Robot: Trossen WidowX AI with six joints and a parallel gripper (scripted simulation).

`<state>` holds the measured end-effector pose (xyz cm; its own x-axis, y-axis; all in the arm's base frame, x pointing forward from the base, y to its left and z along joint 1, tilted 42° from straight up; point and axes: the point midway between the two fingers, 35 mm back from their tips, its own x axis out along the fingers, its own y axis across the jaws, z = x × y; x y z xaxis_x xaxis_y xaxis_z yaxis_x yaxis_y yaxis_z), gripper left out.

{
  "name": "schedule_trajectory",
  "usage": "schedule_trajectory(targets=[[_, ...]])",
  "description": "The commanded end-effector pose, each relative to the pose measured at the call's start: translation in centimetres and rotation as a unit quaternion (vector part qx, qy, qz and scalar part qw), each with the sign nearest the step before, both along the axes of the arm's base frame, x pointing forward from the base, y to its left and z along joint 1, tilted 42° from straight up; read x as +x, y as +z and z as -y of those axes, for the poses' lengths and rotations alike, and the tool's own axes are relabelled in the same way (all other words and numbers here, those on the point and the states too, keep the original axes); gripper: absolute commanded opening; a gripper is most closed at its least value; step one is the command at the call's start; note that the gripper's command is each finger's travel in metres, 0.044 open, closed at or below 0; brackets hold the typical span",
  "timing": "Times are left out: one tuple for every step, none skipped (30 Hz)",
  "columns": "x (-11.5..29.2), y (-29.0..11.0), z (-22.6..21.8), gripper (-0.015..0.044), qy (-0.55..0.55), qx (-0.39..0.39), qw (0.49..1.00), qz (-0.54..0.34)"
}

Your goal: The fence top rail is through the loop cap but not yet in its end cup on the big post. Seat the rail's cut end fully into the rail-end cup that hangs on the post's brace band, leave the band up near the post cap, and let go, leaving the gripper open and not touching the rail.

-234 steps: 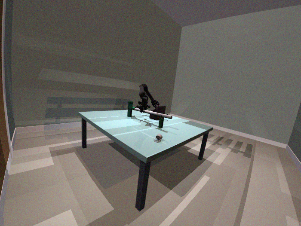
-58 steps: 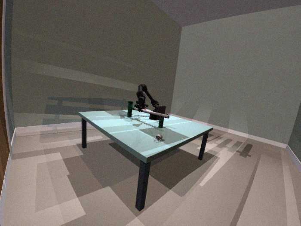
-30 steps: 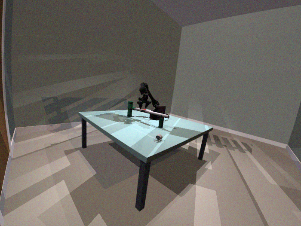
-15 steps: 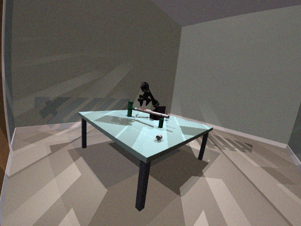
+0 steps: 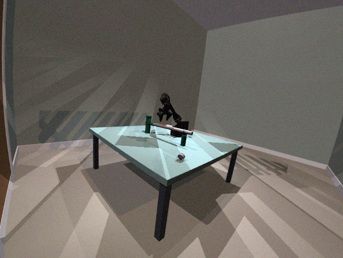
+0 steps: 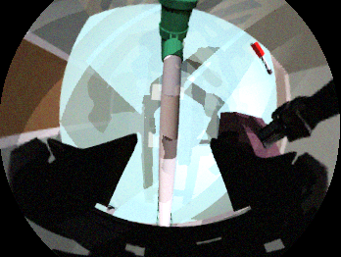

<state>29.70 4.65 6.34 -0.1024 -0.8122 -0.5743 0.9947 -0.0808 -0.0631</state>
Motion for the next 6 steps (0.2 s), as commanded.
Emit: schedule_trajectory(targets=[[0.02,0.03,-0.08,0.0440,-0.003,0.002,1.000,0.003],[0.02,0.03,-0.08,0.0440,-0.003,0.002,1.000,0.003],[0.02,0.03,-0.08,0.0440,-0.003,0.002,1.000,0.003],[0.02,0.03,-0.08,0.0440,-0.003,0.002,1.000,0.003],[0.02,0.03,-0.08,0.0440,-0.003,0.002,1.000,0.003],[0.02,0.03,-0.08,0.0440,-0.003,0.002,1.000,0.003]])
